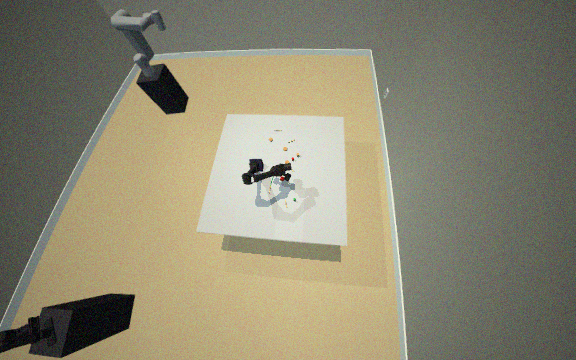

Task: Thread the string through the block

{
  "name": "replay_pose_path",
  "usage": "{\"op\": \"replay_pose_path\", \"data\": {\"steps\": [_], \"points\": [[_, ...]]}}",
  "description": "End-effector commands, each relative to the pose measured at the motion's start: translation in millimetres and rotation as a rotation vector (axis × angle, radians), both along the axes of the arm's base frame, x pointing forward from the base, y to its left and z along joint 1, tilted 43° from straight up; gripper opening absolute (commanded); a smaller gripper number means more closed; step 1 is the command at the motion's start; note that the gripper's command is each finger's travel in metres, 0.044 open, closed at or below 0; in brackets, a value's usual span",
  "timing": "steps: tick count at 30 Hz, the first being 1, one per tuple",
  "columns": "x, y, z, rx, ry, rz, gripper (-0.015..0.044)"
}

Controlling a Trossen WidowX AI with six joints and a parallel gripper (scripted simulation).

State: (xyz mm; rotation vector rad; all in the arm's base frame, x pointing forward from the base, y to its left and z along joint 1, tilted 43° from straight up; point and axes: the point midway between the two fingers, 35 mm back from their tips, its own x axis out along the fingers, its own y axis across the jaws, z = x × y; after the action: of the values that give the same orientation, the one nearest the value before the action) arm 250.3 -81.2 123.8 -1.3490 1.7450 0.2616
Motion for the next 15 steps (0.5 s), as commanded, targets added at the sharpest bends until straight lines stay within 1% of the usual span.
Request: {"op": "replay_pose_path", "data": {"steps": [1,7,8,15], "points": [[0.0,0.0,0.0,0.000,0.000,0.000,0.0414],[0.0,0.0,0.0,0.000,0.000,0.000,0.0256],[0.0,0.0,0.0,0.000,0.000,0.000,0.0244],[0.0,0.0,0.0,0.000,0.000,0.000,0.0244]]}}
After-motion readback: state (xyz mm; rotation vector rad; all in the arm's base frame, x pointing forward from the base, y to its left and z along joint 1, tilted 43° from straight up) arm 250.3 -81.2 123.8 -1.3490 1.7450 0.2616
